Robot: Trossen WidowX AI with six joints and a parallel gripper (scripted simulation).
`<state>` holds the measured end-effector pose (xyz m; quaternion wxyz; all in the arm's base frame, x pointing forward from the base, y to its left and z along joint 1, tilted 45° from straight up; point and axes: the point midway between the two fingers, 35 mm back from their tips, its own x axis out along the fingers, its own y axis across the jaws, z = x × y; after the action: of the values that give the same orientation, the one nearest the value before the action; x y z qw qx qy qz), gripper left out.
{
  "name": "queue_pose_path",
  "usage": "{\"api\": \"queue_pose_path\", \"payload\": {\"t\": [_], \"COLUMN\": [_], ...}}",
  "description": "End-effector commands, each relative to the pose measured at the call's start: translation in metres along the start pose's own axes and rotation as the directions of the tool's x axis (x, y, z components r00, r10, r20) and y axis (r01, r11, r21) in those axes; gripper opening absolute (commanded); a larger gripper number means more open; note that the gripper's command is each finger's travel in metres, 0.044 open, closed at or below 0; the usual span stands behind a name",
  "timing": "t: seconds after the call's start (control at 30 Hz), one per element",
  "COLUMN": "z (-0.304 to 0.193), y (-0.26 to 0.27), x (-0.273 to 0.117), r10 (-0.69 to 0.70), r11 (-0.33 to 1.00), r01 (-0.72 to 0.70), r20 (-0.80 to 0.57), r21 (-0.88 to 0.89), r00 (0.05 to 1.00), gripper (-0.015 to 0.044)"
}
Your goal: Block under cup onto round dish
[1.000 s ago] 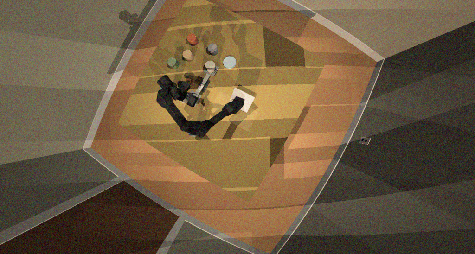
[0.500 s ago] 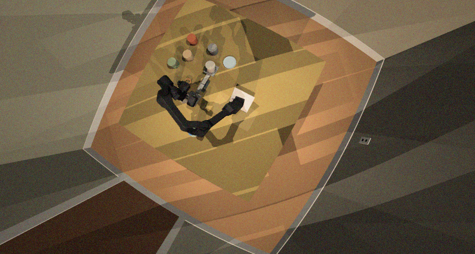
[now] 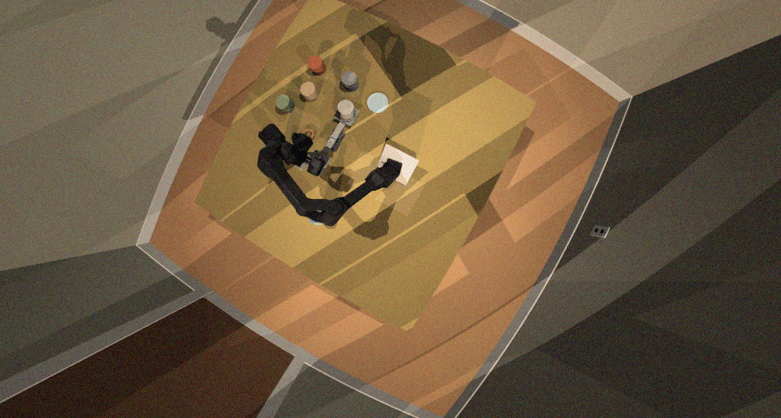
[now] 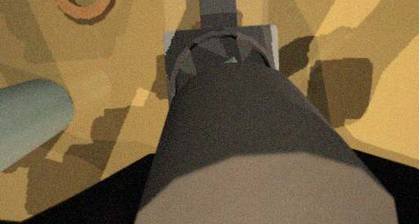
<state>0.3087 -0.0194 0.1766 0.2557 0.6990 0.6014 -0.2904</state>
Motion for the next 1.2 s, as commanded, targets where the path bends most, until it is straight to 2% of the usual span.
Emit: {"api": "queue_pose_path", "payload": {"t": [0.0,0.4,1.0,1.17], "z": [0.001,0.000,-0.089,-0.095], "y": [0.000,0.000,-0.072,-0.080], "x": [-0.001,0.000,0.085,0.092], "r10": [0.004,0.004,0.012,0.011], "r11": [1.000,1.000,1.000,1.000], "r01": [-0.004,-0.004,-0.012,-0.011], "r20": [0.001,0.001,0.003,-0.006], "r21": [0.003,0.003,-0.001,-0.001], "r00": [1.000,1.000,1.000,1.000], "gripper": [0.0000,0.0000,0.0000,0.0000]}}
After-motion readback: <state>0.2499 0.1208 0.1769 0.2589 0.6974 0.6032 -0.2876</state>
